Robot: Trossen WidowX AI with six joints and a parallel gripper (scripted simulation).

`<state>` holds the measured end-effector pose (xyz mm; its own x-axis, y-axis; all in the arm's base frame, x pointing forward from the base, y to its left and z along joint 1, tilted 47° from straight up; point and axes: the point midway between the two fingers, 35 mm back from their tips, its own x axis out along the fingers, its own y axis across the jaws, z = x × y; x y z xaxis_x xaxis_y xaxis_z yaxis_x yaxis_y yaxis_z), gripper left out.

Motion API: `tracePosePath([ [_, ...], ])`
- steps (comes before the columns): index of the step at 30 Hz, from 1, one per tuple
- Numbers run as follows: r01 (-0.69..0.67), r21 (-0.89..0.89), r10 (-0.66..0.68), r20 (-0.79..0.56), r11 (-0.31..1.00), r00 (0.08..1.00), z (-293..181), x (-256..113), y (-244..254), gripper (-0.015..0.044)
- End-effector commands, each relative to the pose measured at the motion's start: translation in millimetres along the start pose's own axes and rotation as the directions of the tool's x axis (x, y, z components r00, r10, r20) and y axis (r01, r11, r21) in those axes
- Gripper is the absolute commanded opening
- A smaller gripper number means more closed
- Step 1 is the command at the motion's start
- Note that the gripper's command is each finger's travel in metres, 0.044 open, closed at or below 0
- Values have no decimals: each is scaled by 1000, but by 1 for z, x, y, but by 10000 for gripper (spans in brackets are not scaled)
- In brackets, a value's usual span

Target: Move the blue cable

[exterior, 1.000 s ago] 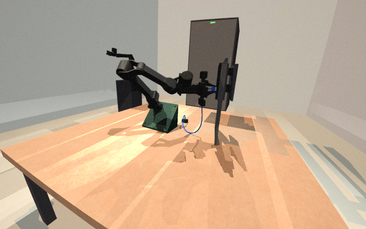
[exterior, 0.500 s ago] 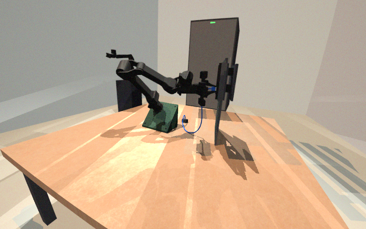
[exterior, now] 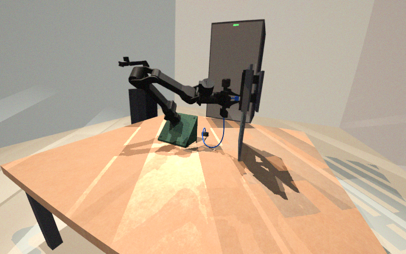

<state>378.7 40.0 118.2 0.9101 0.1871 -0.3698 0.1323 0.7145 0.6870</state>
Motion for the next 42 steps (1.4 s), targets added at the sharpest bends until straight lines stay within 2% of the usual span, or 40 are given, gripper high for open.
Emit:
tracePosePath([
  [1, -18, -5, 18, 4, 1000, 1000, 4, 1, 6, 0],
  [42, -23, -6, 23, 2, 1000, 1000, 4, -5, 9, 0],
])
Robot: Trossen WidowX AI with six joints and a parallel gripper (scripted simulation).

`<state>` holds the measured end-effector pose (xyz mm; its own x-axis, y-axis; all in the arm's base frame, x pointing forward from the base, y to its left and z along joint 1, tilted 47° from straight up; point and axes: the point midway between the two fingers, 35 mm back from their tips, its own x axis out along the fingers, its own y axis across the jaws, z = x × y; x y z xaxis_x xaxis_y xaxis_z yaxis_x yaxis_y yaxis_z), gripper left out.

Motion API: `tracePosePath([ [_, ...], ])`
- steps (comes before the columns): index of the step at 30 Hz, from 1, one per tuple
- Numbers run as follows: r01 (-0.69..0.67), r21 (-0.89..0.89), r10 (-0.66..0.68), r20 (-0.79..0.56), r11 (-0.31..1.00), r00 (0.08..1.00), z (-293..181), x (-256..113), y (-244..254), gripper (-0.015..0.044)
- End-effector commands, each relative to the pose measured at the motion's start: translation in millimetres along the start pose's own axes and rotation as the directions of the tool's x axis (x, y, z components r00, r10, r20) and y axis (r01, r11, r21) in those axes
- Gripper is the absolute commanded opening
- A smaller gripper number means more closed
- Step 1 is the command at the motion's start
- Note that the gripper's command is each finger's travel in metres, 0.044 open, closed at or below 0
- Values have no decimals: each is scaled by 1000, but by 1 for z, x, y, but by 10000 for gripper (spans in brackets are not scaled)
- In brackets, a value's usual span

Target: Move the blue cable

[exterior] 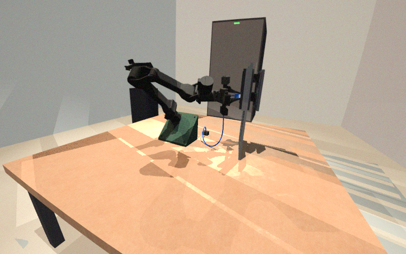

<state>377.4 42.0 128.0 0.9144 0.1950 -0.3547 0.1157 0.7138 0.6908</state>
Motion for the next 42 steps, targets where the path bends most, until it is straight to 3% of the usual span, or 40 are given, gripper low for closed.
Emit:
tracePosePath([
  [1, -6, -3, 6, -4, 1000, 1000, 0, -1, 2, 0],
  [42, -8, -3, 8, -5, 1000, 1000, -3, 0, -3, 0],
])
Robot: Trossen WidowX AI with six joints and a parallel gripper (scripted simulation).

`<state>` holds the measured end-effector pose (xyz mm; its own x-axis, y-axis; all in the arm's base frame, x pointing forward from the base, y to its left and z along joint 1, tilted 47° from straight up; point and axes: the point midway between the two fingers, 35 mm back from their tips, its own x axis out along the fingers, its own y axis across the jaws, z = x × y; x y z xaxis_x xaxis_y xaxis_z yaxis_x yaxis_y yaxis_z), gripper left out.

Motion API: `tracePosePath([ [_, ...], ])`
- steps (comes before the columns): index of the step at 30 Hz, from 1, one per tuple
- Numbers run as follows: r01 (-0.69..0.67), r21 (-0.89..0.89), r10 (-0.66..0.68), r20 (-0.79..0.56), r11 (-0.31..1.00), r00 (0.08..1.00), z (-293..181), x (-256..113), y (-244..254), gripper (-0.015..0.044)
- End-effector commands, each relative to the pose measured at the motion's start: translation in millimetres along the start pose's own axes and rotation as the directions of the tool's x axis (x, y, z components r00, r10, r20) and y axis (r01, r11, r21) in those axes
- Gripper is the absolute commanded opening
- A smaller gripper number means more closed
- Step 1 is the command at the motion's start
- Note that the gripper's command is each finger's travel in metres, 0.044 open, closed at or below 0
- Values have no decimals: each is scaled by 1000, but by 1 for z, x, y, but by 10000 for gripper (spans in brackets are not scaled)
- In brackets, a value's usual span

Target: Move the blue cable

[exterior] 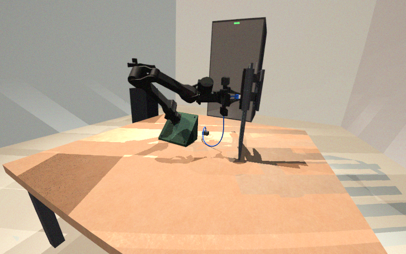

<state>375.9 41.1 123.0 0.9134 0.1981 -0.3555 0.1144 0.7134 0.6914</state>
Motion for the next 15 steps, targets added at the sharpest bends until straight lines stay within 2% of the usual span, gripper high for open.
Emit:
tracePosePath([
  [1, -7, -4, 7, -2, 1000, 1000, 0, 0, 1, 0],
  [15, -7, -4, 7, -2, 1000, 1000, -2, 0, -1, 0],
])
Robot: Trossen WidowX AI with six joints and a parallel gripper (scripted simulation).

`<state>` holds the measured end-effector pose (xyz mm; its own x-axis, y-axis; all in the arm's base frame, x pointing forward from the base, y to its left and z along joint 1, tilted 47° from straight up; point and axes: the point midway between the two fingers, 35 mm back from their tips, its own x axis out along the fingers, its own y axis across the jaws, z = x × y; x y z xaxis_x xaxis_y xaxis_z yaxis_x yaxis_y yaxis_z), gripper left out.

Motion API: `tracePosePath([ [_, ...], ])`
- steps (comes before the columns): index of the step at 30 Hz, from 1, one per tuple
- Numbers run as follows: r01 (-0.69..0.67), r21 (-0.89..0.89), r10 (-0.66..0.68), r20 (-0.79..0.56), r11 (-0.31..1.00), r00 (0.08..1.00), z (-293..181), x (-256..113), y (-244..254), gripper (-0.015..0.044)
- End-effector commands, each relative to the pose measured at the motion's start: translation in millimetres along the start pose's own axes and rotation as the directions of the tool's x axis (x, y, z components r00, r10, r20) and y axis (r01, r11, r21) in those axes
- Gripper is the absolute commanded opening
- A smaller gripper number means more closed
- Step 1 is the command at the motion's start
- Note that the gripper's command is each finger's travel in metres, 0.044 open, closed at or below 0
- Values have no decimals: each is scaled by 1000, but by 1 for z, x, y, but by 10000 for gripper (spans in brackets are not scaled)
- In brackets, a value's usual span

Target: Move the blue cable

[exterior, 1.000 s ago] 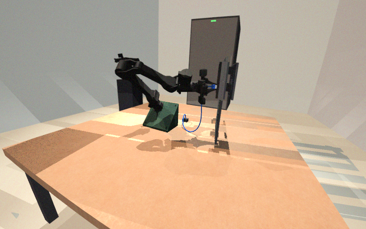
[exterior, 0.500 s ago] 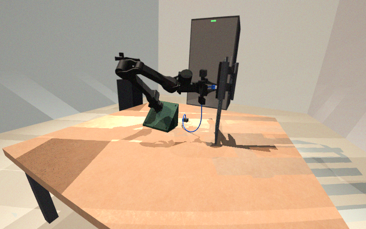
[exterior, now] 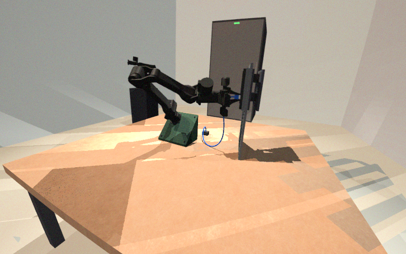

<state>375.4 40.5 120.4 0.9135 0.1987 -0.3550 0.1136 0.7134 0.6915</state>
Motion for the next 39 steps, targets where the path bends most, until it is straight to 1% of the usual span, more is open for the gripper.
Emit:
tracePosePath([
  [1, -7, -4, 7, -2, 1000, 1000, 0, 0, 1, 0],
  [39, -8, -4, 8, -3, 1000, 1000, 2, 5, 0, 0],
])
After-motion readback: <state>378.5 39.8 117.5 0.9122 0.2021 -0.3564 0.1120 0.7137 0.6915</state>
